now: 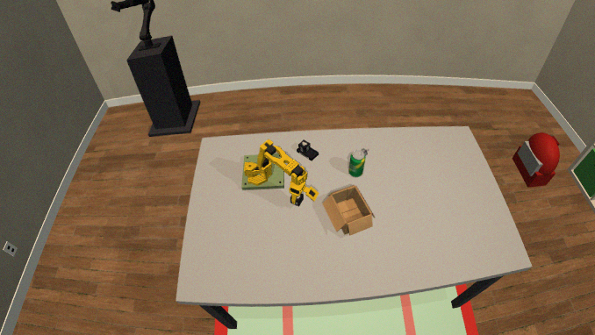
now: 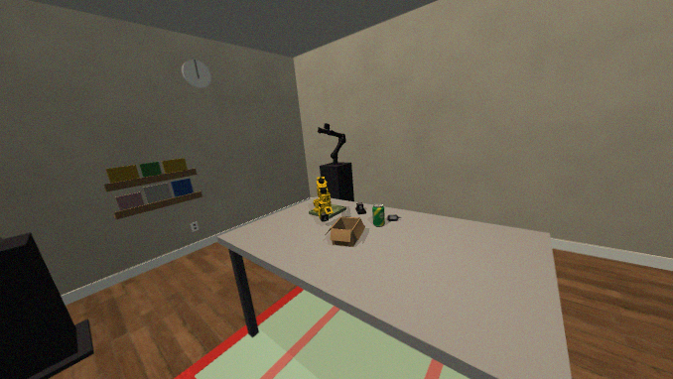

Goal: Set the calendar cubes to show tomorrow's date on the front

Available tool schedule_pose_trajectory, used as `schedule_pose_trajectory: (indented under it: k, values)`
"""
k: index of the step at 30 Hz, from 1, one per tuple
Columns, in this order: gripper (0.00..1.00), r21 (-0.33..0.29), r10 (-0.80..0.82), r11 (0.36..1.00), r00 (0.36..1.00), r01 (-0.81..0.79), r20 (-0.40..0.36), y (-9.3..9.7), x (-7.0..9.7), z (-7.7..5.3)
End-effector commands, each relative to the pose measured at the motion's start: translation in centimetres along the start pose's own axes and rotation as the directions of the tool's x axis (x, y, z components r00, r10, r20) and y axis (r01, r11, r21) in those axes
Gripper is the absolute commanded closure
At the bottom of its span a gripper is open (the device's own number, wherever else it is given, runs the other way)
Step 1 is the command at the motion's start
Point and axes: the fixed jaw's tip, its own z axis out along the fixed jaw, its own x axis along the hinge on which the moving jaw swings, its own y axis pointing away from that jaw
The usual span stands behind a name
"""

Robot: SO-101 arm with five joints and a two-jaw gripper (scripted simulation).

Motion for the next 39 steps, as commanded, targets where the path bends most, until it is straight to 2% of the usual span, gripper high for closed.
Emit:
schedule_pose_trajectory:
  k: [1,10,24,31,39]
  values:
    - [1.0,0.006,-0.01,1.0,1.0,0.009,0.028,-0.25,-0.19,-0.64]
    - [1.0,0.007,-0.055,0.998,0.998,0.055,0.028,-0.29,-0.15,-0.63]
    - [1.0,0.012,-0.226,0.974,0.974,0.226,0.026,-0.46,0.0,-0.56]
    - [1.0,0.016,-0.378,0.926,0.926,0.377,0.024,-0.64,0.13,-0.5]
    - [1.0,0.02,-0.554,0.833,0.833,0.553,0.021,-0.89,0.29,-0.43]
